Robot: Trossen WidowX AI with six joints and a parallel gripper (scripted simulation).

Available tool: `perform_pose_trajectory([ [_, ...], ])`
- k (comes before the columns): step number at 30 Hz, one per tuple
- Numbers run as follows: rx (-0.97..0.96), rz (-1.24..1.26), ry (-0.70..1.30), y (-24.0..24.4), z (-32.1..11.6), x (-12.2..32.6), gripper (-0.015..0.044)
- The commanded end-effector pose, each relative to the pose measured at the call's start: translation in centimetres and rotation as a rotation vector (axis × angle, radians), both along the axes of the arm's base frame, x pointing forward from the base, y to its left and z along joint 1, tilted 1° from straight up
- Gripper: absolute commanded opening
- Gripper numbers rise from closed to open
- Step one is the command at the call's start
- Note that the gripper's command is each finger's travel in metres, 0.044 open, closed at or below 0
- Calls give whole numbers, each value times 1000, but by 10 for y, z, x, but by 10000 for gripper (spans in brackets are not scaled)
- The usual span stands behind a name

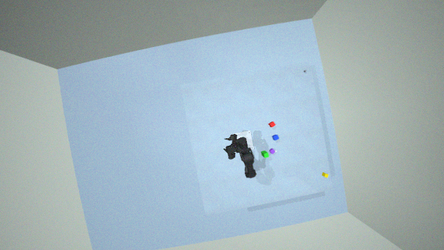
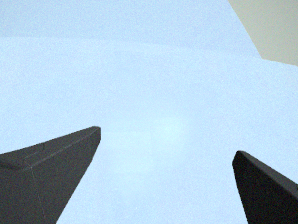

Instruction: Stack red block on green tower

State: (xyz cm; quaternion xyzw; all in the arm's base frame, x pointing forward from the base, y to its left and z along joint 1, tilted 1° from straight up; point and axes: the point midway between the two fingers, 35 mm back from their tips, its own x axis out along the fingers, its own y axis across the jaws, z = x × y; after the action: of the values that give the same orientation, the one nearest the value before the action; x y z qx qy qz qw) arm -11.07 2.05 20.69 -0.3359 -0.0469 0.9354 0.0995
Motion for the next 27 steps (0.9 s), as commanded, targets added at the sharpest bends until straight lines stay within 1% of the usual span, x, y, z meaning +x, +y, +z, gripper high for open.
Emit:
perform_pose_trajectory([
  [1,-1,-3,-1,1,0,0,426],
  [2,-5,-12,-3,2,1,0,440],
  [8,-74,-175,-46,33,7,7,440],
  [15,-162,-382,-129,76,8,27,440],
  [21,-259,-585,-149,107,16,49,440],
  [27,-363,-808,-161,138,20,81,440],
])
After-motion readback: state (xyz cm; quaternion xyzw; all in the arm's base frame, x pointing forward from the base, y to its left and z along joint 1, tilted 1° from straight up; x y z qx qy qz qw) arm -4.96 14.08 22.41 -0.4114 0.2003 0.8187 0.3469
